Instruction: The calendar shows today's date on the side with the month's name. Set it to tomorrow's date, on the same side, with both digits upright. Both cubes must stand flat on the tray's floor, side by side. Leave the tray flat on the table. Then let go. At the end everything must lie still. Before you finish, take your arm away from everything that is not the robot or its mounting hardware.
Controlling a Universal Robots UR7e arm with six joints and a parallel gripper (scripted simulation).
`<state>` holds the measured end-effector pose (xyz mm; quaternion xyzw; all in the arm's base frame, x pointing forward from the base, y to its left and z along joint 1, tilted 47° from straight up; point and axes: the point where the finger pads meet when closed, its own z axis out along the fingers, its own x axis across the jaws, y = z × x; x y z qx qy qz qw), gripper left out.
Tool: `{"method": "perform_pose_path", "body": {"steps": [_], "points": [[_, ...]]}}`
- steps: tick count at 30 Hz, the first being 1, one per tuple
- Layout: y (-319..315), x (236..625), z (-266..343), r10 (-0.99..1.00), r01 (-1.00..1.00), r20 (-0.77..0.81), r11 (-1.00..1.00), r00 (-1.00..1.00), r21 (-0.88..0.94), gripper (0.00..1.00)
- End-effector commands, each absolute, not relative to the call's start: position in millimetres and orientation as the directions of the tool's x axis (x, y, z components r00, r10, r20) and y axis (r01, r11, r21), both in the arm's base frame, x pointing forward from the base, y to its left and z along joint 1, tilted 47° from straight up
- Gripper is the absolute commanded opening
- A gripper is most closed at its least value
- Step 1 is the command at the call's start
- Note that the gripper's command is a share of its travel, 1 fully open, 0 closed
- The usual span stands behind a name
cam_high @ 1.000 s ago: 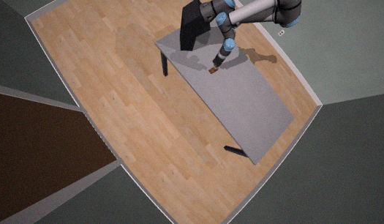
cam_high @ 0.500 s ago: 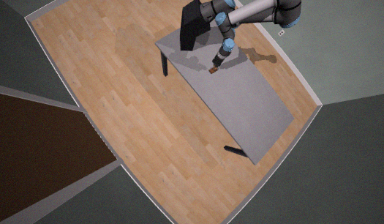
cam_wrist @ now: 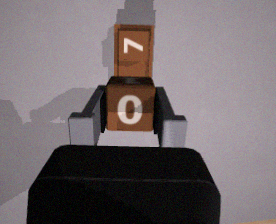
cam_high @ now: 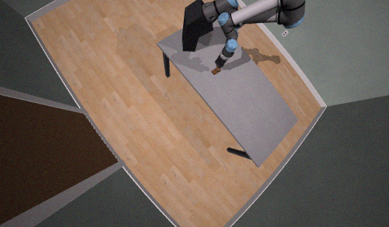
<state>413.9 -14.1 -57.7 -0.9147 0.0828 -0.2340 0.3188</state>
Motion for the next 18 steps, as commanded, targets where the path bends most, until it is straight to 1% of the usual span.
{"method": "perform_pose_path", "body": {"steps": [1, 18], "points": [[-14, 415, -58, -0.301, -0.002, 0.376, -0.783, 0.876, -0.622, 0.6], [6, 432, -83, -0.301, -0.002, 0.376, -0.783, 0.876, -0.622, 0.6]]}}
